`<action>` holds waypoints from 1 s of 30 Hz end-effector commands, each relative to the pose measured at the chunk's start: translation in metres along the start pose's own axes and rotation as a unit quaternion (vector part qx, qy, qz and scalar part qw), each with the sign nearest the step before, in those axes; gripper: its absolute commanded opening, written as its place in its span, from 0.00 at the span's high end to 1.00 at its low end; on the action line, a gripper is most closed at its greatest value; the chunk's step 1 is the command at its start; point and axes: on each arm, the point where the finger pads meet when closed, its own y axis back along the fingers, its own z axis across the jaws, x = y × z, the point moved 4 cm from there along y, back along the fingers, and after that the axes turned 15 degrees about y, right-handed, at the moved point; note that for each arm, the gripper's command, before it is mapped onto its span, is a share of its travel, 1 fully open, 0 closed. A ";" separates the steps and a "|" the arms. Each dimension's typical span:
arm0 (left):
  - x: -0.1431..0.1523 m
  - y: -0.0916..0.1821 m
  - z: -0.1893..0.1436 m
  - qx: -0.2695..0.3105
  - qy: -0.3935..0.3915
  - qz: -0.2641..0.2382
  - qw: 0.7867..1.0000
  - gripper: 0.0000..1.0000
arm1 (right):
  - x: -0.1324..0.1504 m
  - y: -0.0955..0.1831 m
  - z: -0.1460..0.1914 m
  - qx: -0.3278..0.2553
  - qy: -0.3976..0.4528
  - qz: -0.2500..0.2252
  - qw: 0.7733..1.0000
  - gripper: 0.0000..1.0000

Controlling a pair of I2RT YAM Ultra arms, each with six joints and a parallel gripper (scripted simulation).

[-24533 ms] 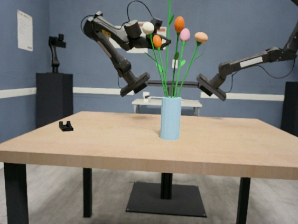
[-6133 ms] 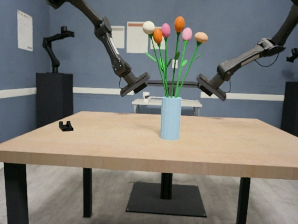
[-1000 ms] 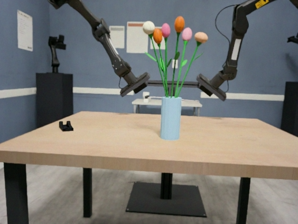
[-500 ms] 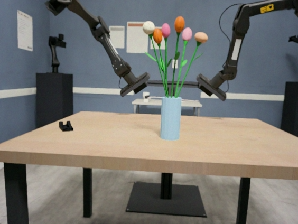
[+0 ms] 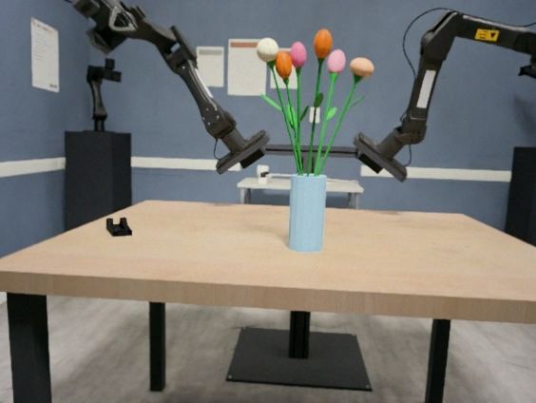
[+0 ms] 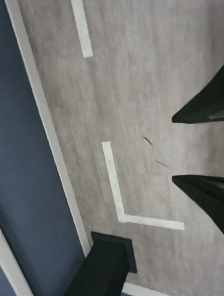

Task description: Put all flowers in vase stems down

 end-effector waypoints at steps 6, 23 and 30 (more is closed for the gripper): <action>0.027 -0.034 0.011 0.002 0.002 -0.047 0.999 0.70 | 0.027 -0.034 0.011 0.001 -0.001 -0.046 0.999 0.40; 0.063 -0.052 0.021 0.003 0.002 -0.051 0.999 0.70 | 0.061 -0.053 0.021 0.002 -0.001 -0.051 0.999 0.40; 0.063 -0.053 0.021 0.004 0.002 -0.052 0.999 0.70 | 0.063 -0.054 0.021 0.002 -0.001 -0.050 0.999 0.40</action>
